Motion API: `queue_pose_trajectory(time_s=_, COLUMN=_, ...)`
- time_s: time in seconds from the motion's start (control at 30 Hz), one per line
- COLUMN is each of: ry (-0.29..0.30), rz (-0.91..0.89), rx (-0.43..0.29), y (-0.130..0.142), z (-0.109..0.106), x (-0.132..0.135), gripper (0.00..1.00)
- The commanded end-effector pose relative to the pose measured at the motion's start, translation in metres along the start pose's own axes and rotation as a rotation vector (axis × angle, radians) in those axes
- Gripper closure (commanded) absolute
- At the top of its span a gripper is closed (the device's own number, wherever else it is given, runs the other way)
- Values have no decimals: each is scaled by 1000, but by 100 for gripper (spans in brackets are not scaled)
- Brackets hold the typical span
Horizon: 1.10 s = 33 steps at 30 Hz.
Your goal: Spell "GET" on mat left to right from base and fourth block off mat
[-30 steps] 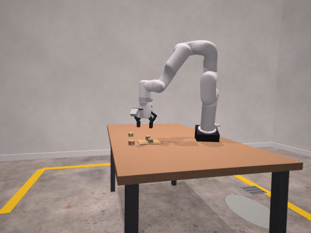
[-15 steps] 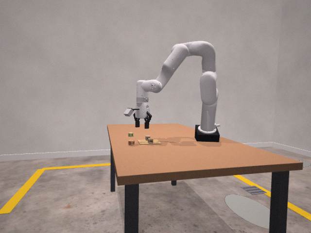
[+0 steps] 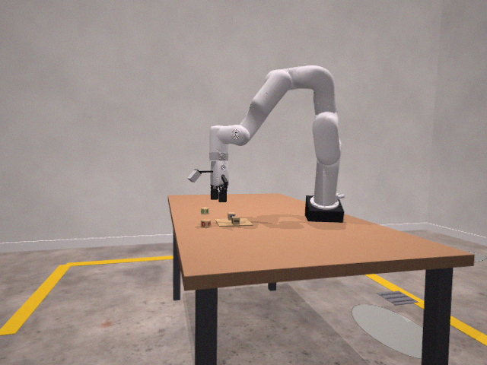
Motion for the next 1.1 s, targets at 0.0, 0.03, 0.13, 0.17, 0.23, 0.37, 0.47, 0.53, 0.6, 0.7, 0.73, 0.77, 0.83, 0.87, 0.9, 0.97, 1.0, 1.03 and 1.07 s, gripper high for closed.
queue_pose_trajectory(time_s=0.0, ry=9, rz=138, rx=-11, y=-9, z=-1, x=2, gripper=0)
queue_pose_trajectory(time_s=0.03, ry=9, rz=160, rx=-11, y=-10, z=-1, x=3, gripper=0)
queue_pose_trajectory(time_s=0.13, ry=10, rz=226, rx=-11, y=-14, z=0, x=4, gripper=0)
queue_pose_trajectory(time_s=0.17, ry=10, rz=248, rx=-11, y=-15, z=0, x=4, gripper=0)
queue_pose_trajectory(time_s=0.23, ry=11, rz=292, rx=-11, y=-17, z=0, x=5, gripper=0)
queue_pose_trajectory(time_s=0.37, ry=12, rz=336, rx=-11, y=-19, z=0, x=5, gripper=0)
queue_pose_trajectory(time_s=0.47, ry=13, rz=436, rx=-11, y=-24, z=1, x=7, gripper=0)
queue_pose_trajectory(time_s=0.53, ry=14, rz=478, rx=-11, y=-26, z=2, x=7, gripper=0)
queue_pose_trajectory(time_s=0.6, ry=15, rz=522, rx=-10, y=-28, z=2, x=8, gripper=0)
queue_pose_trajectory(time_s=0.7, ry=16, rz=587, rx=-10, y=-31, z=2, x=9, gripper=0)
queue_pose_trajectory(time_s=0.73, ry=16, rz=609, rx=-10, y=-33, z=3, x=9, gripper=0)
queue_pose_trajectory(time_s=0.77, ry=17, rz=631, rx=-10, y=-34, z=3, x=10, gripper=0)
queue_pose_trajectory(time_s=0.83, ry=18, rz=675, rx=-10, y=-36, z=3, x=10, gripper=0)
queue_pose_trajectory(time_s=0.87, ry=18, rz=697, rx=-10, y=-37, z=3, x=10, gripper=0)
queue_pose_trajectory(time_s=0.9, ry=18, rz=697, rx=-10, y=-37, z=3, x=10, gripper=0)
queue_pose_trajectory(time_s=0.97, ry=19, rz=740, rx=-10, y=-39, z=4, x=11, gripper=0)
queue_pose_trajectory(time_s=1.0, ry=20, rz=779, rx=-9, y=-41, z=4, x=12, gripper=0)
queue_pose_trajectory(time_s=1.03, ry=21, rz=797, rx=-9, y=-42, z=4, x=12, gripper=0)
queue_pose_trajectory(time_s=1.07, ry=21, rz=816, rx=-9, y=-43, z=4, x=12, gripper=0)
Point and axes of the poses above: the point where the finger pads meet when closed, its own z axis out along the fingers, its own x axis across the jaws, y = z × x, the point moved 9 cm from there along -z, back along the fingers, and after that the axes turned 14 degrees about -z, right-handed, at the moved point
